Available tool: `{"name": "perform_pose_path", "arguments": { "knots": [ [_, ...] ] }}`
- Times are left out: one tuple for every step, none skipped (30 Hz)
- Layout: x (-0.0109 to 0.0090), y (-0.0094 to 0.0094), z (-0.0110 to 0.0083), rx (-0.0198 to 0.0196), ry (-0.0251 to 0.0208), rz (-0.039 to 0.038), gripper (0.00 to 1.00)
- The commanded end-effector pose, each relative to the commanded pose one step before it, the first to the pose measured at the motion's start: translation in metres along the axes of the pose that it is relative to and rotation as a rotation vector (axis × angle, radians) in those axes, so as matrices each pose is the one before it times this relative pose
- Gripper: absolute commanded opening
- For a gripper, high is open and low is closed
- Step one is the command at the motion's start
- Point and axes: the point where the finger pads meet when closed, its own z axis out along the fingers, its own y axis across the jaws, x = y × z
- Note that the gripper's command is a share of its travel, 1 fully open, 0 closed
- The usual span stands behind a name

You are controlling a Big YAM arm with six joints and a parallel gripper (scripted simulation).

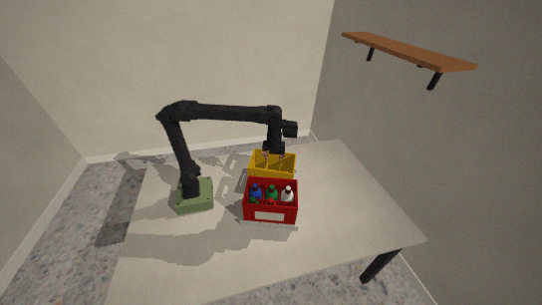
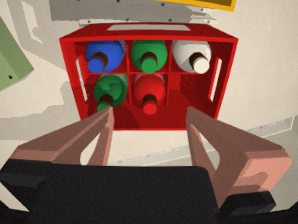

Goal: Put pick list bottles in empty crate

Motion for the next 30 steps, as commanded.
{"name": "perform_pose_path", "arguments": {
  "knots": [
    [0.00442,0.00324,-0.00499,0.01918,-0.00108,-0.00432,0.61],
    [0.00002,-0.00005,-0.00004,0.00058,-0.00001,0.00001,0.61],
    [0.00003,-0.00009,0.00007,0.00035,0.00000,0.00005,0.61],
    [0.00003,-0.00012,0.00015,0.00018,0.00000,0.00005,0.61],
    [0.00003,-0.00014,0.00023,0.00002,0.00000,0.00005,0.61],
    [0.00003,-0.00014,0.00020,0.00014,0.00000,0.00006,0.61],
    [0.00002,-0.00011,0.00009,0.00039,-0.00001,0.00004,0.61],
    [0.00001,0.00024,-0.00002,-0.00063,0.00001,0.00005,0.61],
    [0.00000,0.00039,-0.00017,-0.00070,0.00001,-0.00004,0.61],
    [-0.00002,0.00009,-0.00019,0.00056,-0.00001,-0.00009,0.61],
    [-0.00002,-0.00006,-0.00007,0.00079,-0.00002,-0.00005,0.61],
    [0.00249,-0.00795,0.01843,-0.02897,0.00139,0.05918,0.61],
    [0.00055,-0.00324,0.00380,-0.00003,0.00000,0.03334,0.61],
    [0.00044,-0.00326,0.00380,-0.00003,0.00000,0.03334,0.61],
    [0.00000,0.00000,0.00000,0.00000,0.00000,0.00000,0.61],
    [0.00000,0.00000,0.00000,0.00000,0.00000,0.00000,0.61],
    [-0.00041,-0.00318,0.00381,-0.00006,-0.00001,0.03177,0.61],
    [-0.00008,-0.00323,0.00380,-0.00004,0.00000,0.03270,0.61],
    [0.00013,-0.00329,0.00380,-0.00003,0.00000,0.03337,0.61],
    [0.00035,-0.00337,0.00379,-0.00002,0.00000,0.03407,0.61],
    [0.00036,-0.00342,0.00379,0.00017,-0.00003,0.03252,0.61],
    [-0.00001,-0.00335,0.00380,0.00077,-0.00015,0.02470,0.61],
    [-0.00029,-0.00327,0.00380,0.00045,-0.00009,0.02496,0.61],
    [-0.00169,-0.00679,-0.00116,0.01062,-0.00400,0.02540,0.61],
    [-0.00318,-0.00861,-0.00404,0.01518,-0.00621,0.02393,0.61],
    [-0.00368,-0.00895,-0.00464,0.01423,-0.00605,0.02173,0.61],
    [-0.00168,-0.00416,0.00229,0.00035,0.00007,0.02350,0.61],
    [-0.00102,-0.00304,0.00399,-0.00345,0.00158,0.02391,0.61],
    [-0.00078,-0.00319,0.00397,-0.00415,0.00180,0.02364,0.61],
    [-0.00033,-0.00345,0.00394,-0.00460,0.00210,0.02340,0.61]
  ]
}}
